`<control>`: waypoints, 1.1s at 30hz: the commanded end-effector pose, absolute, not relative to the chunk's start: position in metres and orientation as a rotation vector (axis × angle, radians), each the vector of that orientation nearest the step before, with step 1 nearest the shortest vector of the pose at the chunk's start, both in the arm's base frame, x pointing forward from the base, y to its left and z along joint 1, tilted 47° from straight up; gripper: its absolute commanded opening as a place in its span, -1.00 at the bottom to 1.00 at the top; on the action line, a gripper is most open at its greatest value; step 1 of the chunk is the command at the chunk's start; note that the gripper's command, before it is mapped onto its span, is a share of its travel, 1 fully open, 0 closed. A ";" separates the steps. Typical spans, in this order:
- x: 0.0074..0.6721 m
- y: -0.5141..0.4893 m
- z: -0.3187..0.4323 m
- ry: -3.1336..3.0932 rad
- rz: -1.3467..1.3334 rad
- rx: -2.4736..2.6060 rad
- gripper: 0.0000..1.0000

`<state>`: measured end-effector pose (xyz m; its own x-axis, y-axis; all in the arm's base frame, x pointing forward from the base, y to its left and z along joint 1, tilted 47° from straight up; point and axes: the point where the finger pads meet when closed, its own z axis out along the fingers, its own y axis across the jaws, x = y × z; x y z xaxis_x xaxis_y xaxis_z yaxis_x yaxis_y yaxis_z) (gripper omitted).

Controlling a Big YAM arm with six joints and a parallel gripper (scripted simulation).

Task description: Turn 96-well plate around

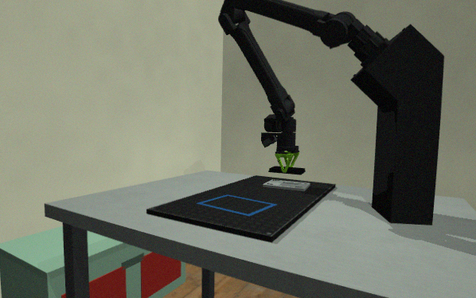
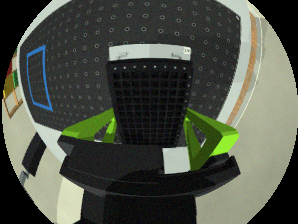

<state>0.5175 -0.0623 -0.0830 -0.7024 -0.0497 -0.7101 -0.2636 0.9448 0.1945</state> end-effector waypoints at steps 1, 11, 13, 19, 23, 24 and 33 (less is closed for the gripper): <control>0.524 -0.056 -0.090 2.330 0.374 -0.216 -1.00; 0.531 -0.058 -0.100 2.335 0.371 -0.198 -1.00; 0.535 -0.050 -0.102 2.330 0.374 -0.216 -1.00; 0.541 -0.047 -0.108 2.330 0.374 -0.216 -1.00; 0.541 -0.053 -0.112 2.337 0.372 -0.196 -1.00; 0.541 -0.056 -0.112 2.337 0.370 -0.190 -1.00; 0.541 -0.056 -0.109 2.337 0.369 -0.193 -1.00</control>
